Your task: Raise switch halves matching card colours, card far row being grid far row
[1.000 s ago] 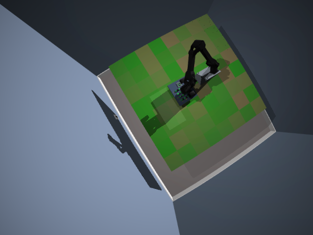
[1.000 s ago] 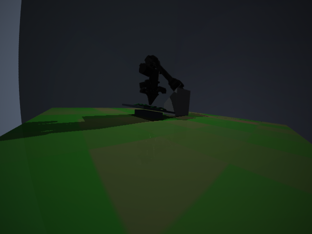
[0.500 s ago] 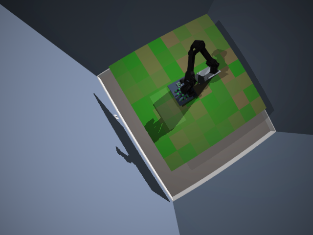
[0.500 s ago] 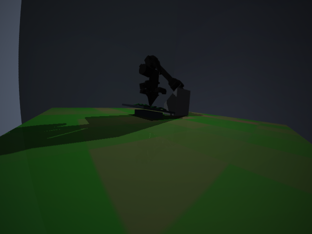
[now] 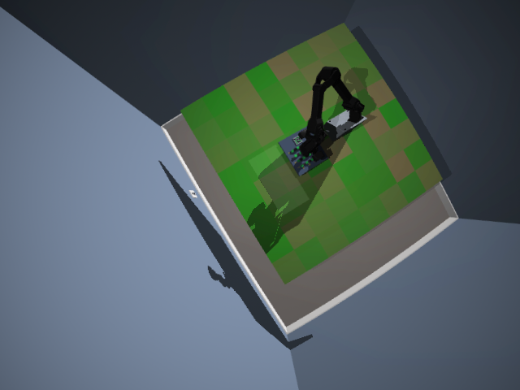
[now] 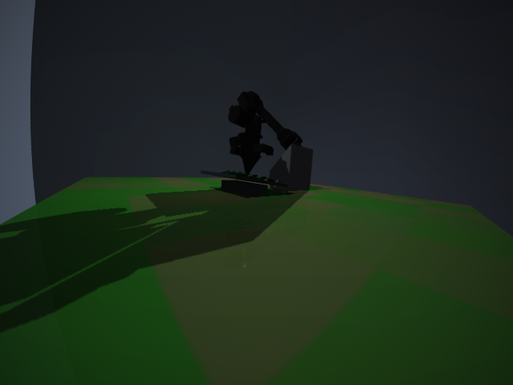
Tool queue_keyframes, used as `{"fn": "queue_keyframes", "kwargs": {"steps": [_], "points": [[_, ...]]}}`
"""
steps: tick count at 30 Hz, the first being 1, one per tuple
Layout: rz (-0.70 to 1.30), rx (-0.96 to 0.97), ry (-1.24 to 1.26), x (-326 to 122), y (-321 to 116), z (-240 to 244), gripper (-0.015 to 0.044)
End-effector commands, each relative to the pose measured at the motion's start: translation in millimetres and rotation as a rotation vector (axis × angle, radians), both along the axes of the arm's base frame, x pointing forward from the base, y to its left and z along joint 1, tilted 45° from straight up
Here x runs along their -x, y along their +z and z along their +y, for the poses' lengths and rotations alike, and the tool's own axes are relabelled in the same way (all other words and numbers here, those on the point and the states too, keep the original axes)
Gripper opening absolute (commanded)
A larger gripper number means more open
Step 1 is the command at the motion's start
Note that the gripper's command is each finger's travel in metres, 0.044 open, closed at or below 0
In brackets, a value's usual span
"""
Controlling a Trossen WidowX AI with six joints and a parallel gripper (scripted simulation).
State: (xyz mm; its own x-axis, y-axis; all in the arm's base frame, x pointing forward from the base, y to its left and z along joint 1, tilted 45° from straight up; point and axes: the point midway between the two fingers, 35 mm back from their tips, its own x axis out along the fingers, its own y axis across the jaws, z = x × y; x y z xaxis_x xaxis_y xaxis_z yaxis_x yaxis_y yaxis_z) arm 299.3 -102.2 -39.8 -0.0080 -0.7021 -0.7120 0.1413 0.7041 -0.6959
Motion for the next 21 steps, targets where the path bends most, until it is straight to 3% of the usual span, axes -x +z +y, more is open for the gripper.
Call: {"fn": "queue_keyframes", "kwargs": {"steps": [1,21], "points": [[0.003,0.006,0.003,0.1,-0.1,-1.3,0.0],[0.003,0.006,0.003,0.0,-1.9,-3.2,0.0]]}}
